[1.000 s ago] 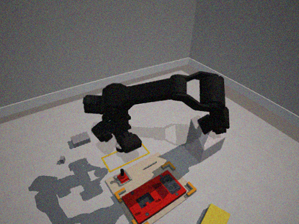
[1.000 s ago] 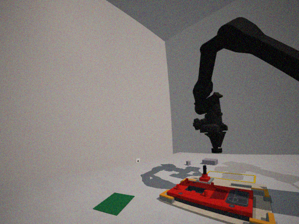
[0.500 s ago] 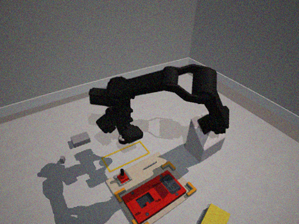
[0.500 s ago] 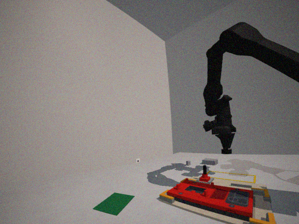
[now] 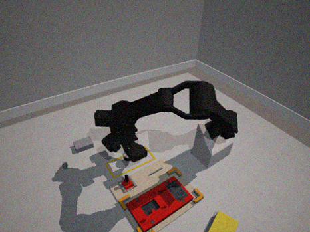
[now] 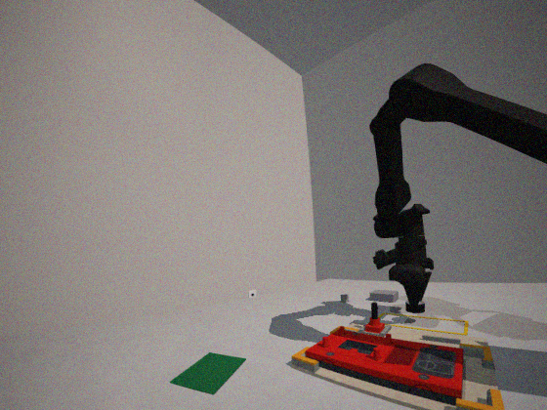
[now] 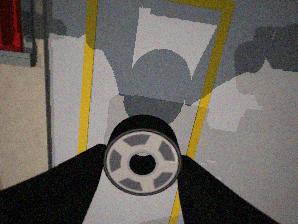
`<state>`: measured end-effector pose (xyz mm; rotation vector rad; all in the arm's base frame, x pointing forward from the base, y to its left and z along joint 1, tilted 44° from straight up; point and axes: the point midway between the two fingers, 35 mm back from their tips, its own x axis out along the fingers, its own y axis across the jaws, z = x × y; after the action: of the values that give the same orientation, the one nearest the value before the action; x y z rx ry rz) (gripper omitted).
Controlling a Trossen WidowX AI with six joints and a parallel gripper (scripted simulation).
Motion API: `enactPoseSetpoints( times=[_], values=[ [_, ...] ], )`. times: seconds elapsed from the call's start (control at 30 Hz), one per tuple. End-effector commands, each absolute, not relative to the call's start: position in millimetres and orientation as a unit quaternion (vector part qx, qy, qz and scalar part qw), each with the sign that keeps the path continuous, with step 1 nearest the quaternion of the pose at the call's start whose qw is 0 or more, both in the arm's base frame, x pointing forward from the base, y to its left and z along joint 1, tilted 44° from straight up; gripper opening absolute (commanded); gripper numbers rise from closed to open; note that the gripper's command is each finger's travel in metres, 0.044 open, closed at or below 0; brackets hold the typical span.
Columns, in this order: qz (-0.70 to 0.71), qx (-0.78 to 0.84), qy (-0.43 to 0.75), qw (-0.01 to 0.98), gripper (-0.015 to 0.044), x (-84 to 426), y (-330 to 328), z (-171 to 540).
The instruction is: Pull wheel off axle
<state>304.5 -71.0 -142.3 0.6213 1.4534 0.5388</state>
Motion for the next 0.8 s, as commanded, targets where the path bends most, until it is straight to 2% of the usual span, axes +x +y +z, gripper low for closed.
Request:
enactPoseSetpoints(
  times=[0.0, 0.17, 0.53, 0.77],
  values=[
    [0.241, 0.281, 0.647, 0.667, 0.0, 301.0, -50.2, -161.4],
    [0.241, 0.281, 0.647, 0.667, 0.0, 300.9, -49.3, -162.1],
    [0.242, 0.279, 0.65, 0.664, 0.0289, 300.1, -53.1, -157.6],
    [0.24, 0.28, 0.647, 0.667, 0.03, 297.6, -92.3, -117.1]
  ],
)
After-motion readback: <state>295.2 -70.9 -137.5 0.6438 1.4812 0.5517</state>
